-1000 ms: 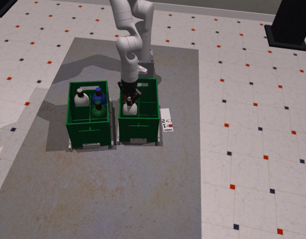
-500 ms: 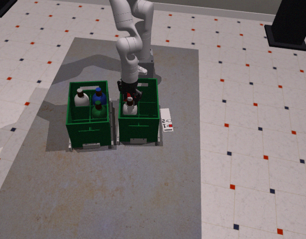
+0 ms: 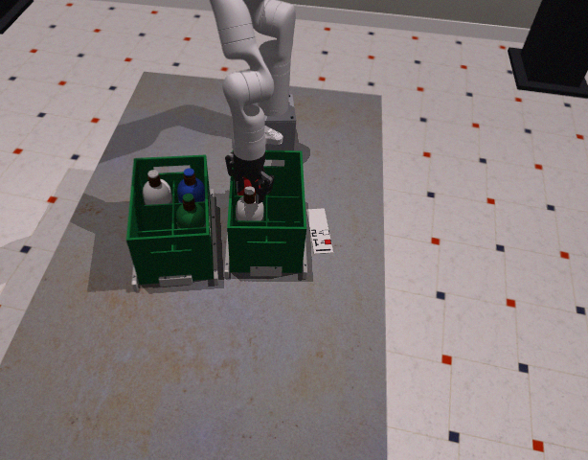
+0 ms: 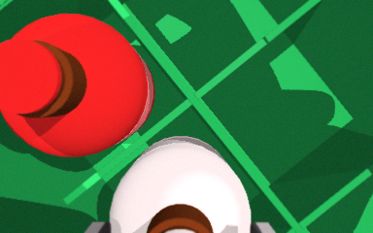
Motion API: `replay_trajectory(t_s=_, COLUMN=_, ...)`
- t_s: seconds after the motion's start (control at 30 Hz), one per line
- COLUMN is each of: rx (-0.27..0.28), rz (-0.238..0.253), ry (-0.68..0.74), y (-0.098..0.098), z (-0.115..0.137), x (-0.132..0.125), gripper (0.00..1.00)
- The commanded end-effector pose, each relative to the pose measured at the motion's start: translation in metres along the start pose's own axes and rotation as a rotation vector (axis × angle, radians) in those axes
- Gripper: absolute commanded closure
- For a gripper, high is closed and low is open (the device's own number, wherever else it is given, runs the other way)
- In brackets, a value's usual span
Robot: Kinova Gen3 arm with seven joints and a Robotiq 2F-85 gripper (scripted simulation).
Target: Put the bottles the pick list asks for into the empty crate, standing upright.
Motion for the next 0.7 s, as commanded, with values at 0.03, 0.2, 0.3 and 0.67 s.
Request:
replay_trajectory(t_s=0.03, rx=-0.002, rz=0.0, ry=0.0, y=-0.001, z=0.0, x=0.0, gripper=0.33)
replay_trajectory(t_s=0.2, rx=-0.002, rz=0.0, ry=0.0, y=-0.009, z=0.0, x=0.0, gripper=0.33)
replay_trajectory(t_s=0.3, rx=-0.002, rz=0.0, ry=0.0, y=-0.011, z=0.0, x=0.0, gripper=0.33)
replay_trajectory(t_s=0.67, rx=-0.002, rz=0.0, ry=0.0, y=-0.041, z=0.0, x=0.0, gripper=0.33)
Point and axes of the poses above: the point where the finger pads meet when closed, its own y axis out along the fingers, its own x axis across the jaws, z = x × y, the point moved 7 cm from there along -y, back along the fingers, and after that the axes turned 10 degrees about -y, right-handed, at the moved point
